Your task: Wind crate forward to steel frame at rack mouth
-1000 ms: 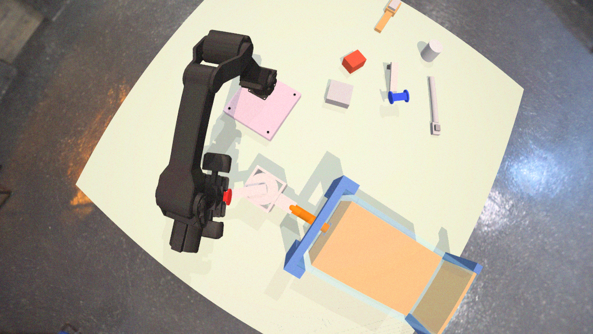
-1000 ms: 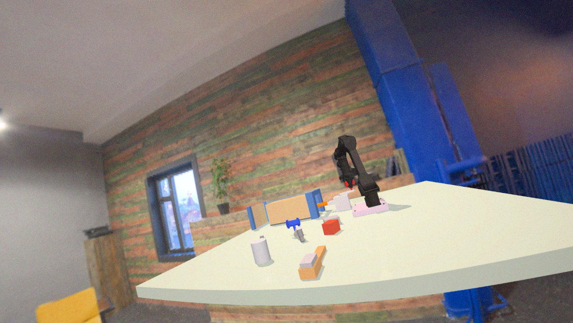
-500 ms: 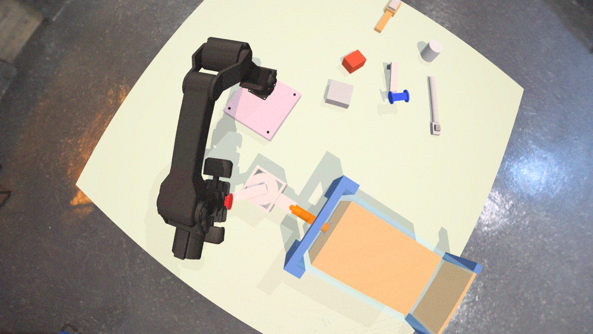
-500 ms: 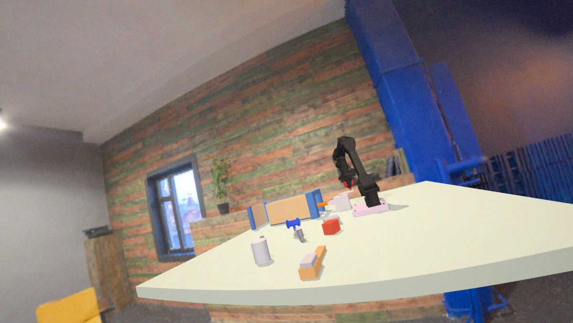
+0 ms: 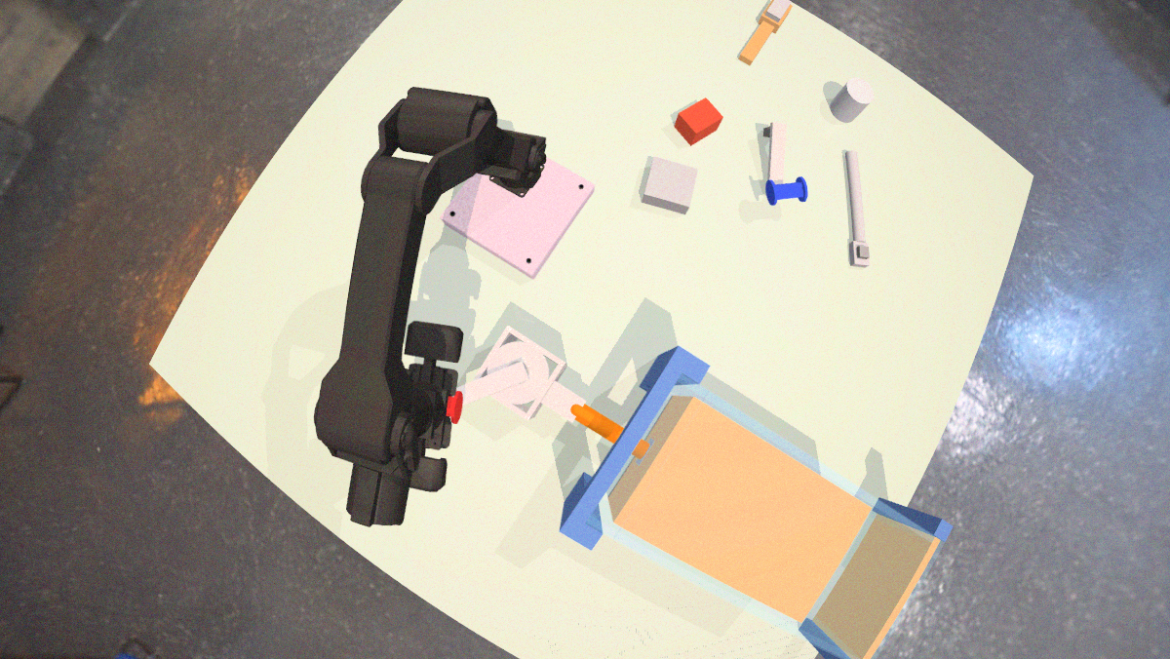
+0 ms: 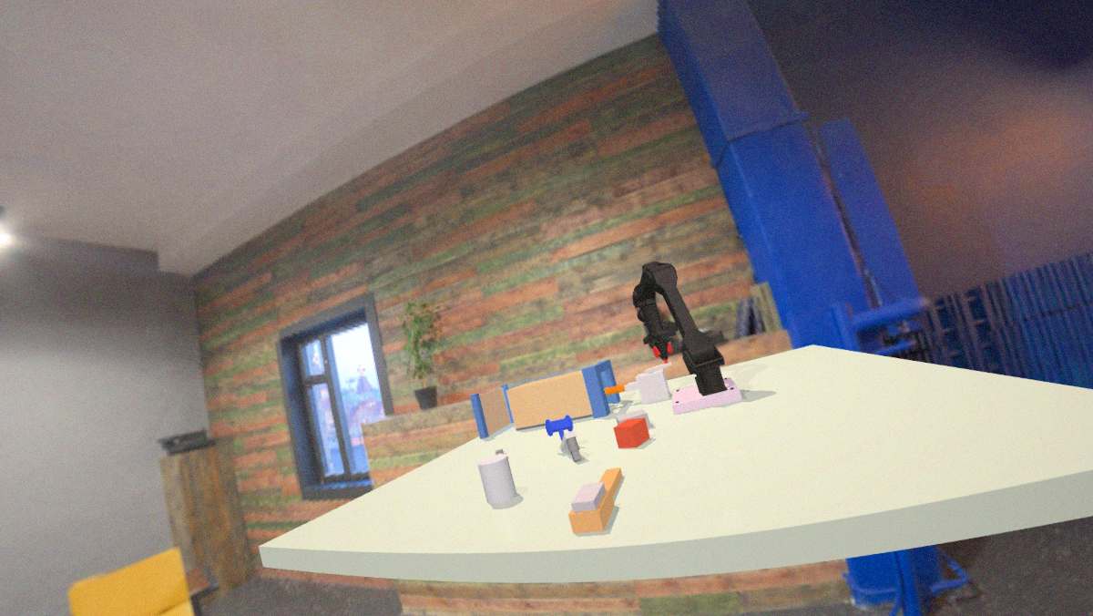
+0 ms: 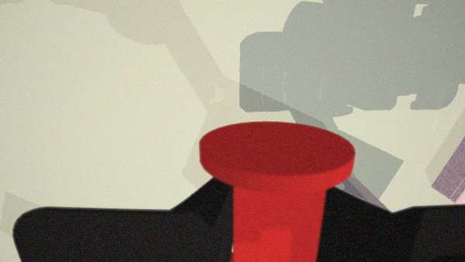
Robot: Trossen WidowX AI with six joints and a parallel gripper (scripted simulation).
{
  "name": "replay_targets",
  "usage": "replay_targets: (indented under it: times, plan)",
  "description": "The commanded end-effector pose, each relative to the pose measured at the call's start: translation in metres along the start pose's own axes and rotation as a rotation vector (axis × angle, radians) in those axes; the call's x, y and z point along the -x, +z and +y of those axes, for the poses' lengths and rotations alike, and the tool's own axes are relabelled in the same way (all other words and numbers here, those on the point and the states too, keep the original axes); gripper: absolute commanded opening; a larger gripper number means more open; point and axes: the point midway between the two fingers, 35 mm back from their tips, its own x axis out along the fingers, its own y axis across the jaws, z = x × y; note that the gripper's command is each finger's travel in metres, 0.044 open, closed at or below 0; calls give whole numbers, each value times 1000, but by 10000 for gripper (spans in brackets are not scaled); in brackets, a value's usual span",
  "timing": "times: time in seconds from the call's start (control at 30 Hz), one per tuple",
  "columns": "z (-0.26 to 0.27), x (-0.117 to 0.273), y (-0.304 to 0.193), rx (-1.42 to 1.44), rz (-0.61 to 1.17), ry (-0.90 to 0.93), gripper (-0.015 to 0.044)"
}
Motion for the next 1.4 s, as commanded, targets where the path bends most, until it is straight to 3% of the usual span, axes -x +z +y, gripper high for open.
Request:
replay_targets:
  times: [0.0,1.37]
  plan:
    - [16,2,-14,23,13,40,0]
    - [39,4,-50,23,17,43,0]
